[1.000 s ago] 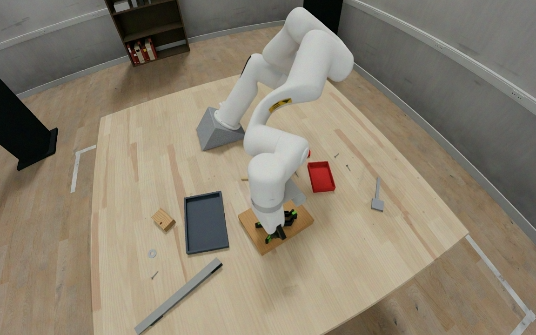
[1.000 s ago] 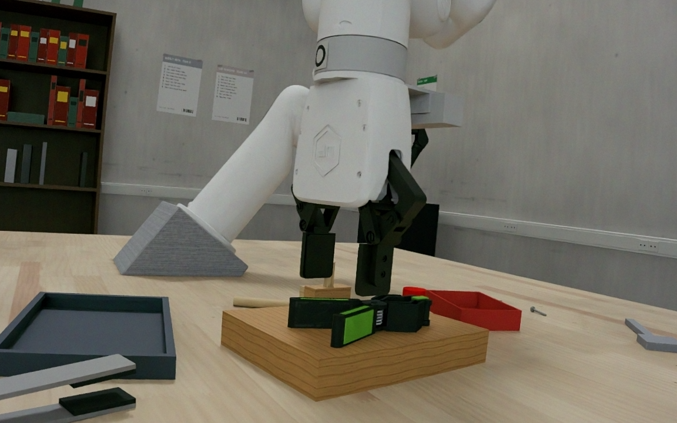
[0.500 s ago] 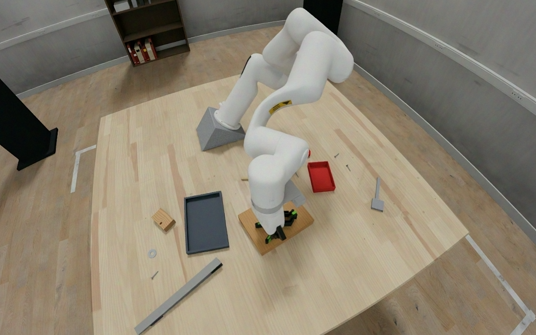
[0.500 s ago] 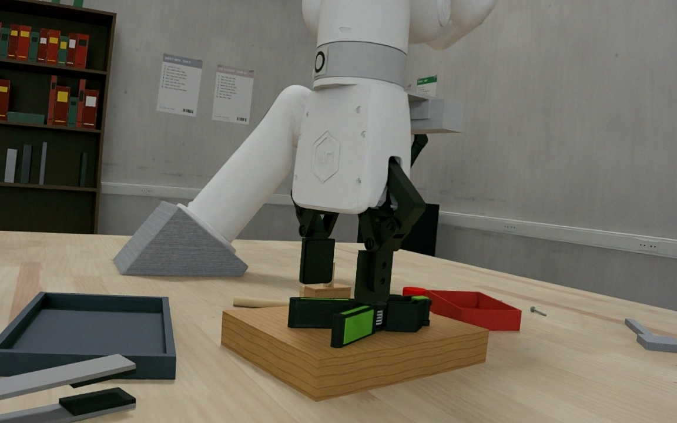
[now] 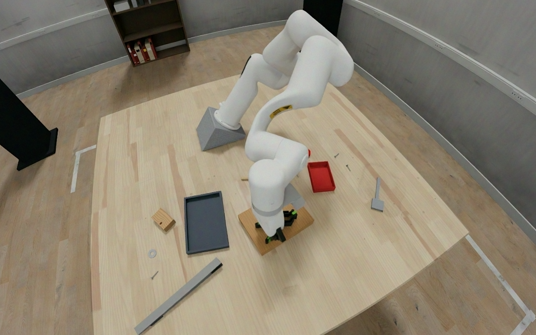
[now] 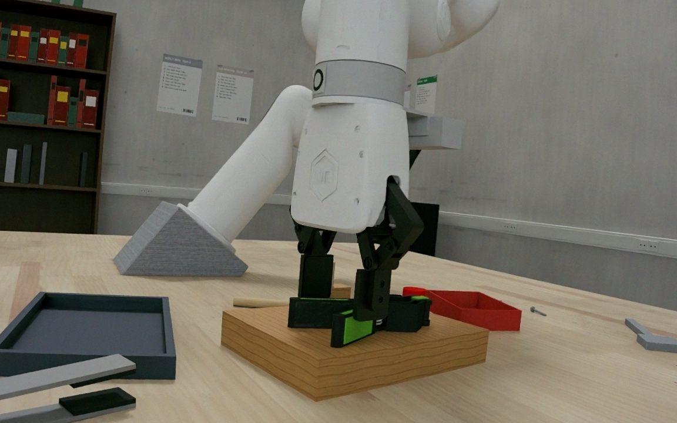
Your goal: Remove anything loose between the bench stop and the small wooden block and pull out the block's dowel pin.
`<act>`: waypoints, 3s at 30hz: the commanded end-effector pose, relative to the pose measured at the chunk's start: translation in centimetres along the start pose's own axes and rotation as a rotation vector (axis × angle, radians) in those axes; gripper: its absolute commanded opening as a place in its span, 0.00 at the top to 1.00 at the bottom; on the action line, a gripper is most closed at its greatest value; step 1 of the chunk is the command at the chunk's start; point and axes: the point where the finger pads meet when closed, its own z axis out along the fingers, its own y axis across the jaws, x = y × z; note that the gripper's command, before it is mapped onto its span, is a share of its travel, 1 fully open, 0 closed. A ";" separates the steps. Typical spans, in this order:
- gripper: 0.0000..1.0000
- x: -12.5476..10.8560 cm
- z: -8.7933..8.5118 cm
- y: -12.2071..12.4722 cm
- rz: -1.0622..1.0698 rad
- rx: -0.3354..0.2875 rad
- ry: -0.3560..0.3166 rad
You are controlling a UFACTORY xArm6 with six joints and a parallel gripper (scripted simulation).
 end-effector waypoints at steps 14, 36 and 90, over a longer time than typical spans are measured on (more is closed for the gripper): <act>0.23 0.0 1.4 0.2 -0.001 -0.004 -0.002; 0.23 0.0 1.8 0.2 -0.001 -0.004 -0.002; 0.73 0.0 1.2 0.2 -0.001 -0.004 -0.002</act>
